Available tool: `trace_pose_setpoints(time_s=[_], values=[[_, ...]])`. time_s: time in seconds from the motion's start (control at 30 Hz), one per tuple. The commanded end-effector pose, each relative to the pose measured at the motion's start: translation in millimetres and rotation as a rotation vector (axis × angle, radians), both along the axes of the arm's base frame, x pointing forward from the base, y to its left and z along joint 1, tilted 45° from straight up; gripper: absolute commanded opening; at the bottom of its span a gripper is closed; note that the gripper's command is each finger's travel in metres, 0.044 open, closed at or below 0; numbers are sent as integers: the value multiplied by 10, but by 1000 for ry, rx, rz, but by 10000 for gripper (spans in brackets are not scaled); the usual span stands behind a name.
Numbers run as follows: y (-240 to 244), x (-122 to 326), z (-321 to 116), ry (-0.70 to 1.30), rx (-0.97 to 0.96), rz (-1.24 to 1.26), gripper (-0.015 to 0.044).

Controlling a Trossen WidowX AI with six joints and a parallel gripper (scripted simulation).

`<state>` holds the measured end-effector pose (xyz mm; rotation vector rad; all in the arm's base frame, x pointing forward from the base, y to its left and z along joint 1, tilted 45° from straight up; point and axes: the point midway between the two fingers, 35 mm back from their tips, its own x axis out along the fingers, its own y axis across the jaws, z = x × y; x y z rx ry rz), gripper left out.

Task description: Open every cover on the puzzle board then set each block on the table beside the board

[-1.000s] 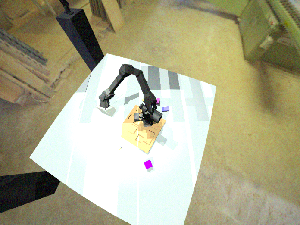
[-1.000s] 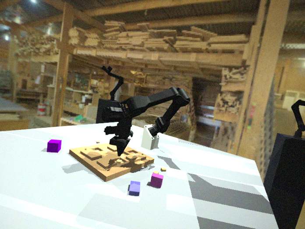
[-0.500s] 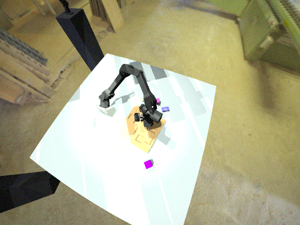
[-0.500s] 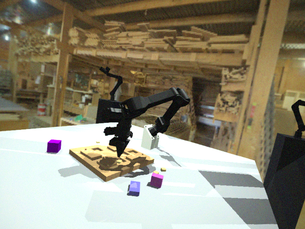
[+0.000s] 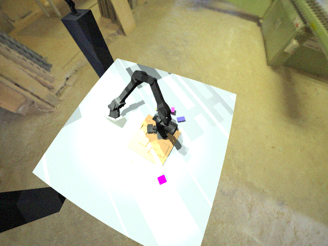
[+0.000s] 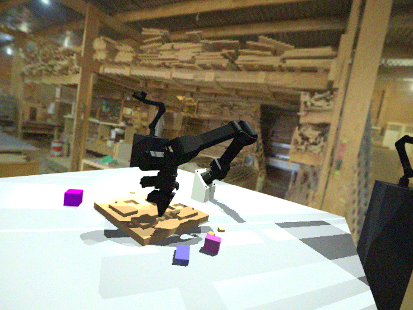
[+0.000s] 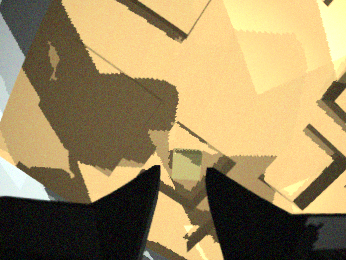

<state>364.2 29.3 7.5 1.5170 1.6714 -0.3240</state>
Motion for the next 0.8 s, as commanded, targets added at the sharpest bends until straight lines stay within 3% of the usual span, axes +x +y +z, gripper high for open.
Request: trace_pose_setpoints(time_s=[0.0,0.77], values=[[45,-26,-44,13,6,-1,144],[123,-19,-122,13,7,-1,144]])
